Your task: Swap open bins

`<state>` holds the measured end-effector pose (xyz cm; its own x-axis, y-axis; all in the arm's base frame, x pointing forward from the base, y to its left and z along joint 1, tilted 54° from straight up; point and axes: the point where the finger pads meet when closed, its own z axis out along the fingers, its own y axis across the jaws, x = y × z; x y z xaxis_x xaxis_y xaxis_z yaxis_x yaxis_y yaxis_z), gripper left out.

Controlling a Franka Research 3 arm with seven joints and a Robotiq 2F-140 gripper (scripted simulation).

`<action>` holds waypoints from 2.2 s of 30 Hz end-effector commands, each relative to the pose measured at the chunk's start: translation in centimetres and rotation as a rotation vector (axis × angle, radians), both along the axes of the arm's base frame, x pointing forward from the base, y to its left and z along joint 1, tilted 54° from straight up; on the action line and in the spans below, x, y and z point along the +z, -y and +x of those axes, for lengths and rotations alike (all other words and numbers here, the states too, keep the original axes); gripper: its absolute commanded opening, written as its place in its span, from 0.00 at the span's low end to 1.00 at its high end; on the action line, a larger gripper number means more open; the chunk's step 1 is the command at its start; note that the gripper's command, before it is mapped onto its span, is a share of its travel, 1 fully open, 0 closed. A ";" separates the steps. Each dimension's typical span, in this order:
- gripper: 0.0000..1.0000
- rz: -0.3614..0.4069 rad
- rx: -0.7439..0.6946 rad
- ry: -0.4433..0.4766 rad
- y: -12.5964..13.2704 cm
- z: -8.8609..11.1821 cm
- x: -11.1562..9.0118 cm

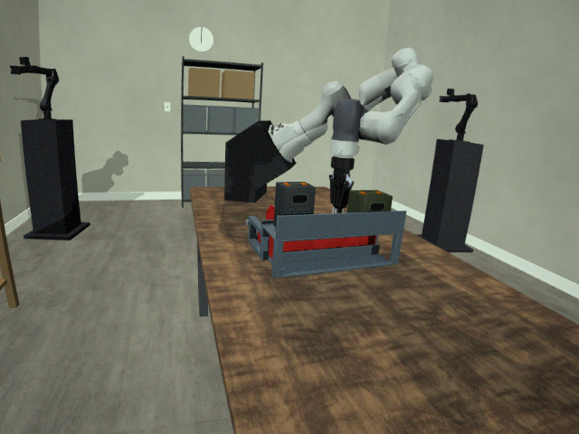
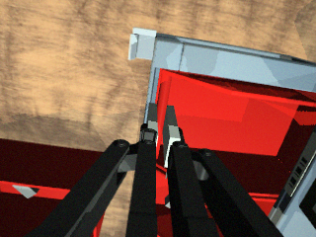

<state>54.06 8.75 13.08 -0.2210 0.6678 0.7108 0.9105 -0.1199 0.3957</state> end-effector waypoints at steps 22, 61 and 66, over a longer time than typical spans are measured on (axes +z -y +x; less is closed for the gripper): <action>0.00 0.003 -0.003 -0.004 0.9 -0.4 0.7; 0.00 0.003 -0.003 -0.004 1.3 -0.6 1.0; 0.00 0.003 -0.003 -0.004 1.3 -0.6 1.0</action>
<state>53.34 7.88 13.87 -0.2210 0.6644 0.7139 0.9133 -0.1158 0.3906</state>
